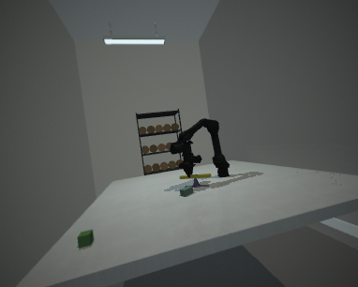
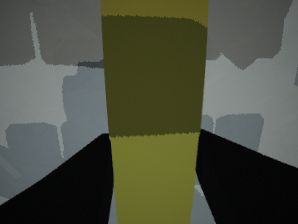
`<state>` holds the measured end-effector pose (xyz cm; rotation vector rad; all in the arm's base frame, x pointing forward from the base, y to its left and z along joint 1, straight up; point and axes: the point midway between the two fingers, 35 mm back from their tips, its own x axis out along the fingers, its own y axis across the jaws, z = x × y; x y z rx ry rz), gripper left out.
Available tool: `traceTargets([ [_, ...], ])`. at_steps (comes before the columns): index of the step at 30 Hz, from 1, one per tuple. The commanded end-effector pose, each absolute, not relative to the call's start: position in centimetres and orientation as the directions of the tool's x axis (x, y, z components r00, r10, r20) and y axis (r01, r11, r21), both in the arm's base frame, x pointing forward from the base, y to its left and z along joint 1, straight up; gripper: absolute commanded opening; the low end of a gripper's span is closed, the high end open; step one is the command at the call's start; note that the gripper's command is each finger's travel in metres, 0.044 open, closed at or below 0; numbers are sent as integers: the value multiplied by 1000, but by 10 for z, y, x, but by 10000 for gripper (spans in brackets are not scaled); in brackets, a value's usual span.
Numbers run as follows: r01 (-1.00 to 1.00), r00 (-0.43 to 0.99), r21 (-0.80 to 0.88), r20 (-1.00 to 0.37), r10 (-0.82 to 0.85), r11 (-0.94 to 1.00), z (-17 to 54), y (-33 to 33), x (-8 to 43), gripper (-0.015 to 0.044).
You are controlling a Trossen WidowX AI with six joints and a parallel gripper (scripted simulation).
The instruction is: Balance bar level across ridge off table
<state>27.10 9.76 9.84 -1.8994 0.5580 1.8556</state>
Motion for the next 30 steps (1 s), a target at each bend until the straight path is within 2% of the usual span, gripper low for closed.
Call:
traceTargets([
  [1, -559, 26, -22, -1000, 9, -829, 98, 98, 271, 0],
  [27, -559, 26, -22, -1000, 9, -829, 98, 98, 271, 0],
  [30, -559, 26, -22, -1000, 9, -829, 98, 98, 271, 79],
])
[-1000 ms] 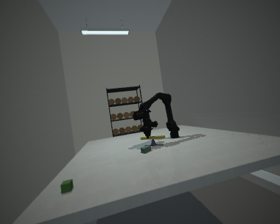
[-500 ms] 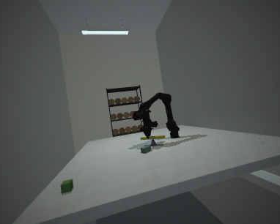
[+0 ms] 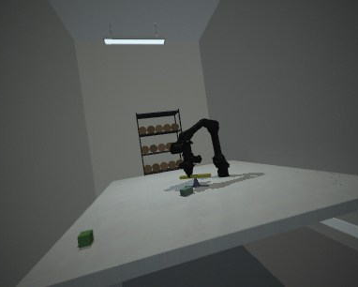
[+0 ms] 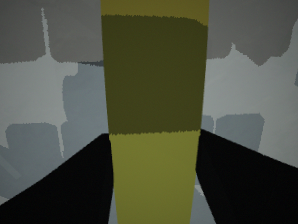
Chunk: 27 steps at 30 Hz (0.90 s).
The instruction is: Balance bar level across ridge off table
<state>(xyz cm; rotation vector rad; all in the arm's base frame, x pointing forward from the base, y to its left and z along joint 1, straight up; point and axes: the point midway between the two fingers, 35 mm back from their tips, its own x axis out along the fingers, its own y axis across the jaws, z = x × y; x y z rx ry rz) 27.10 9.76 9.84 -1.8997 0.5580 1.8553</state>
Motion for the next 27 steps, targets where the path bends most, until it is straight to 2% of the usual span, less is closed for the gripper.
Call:
traceTargets([
  [1, -559, 26, -22, -1000, 9, -829, 98, 98, 271, 105],
  [4, -559, 26, -22, -1000, 9, -829, 98, 98, 271, 167],
  [27, -559, 26, -22, -1000, 9, -829, 98, 98, 271, 169],
])
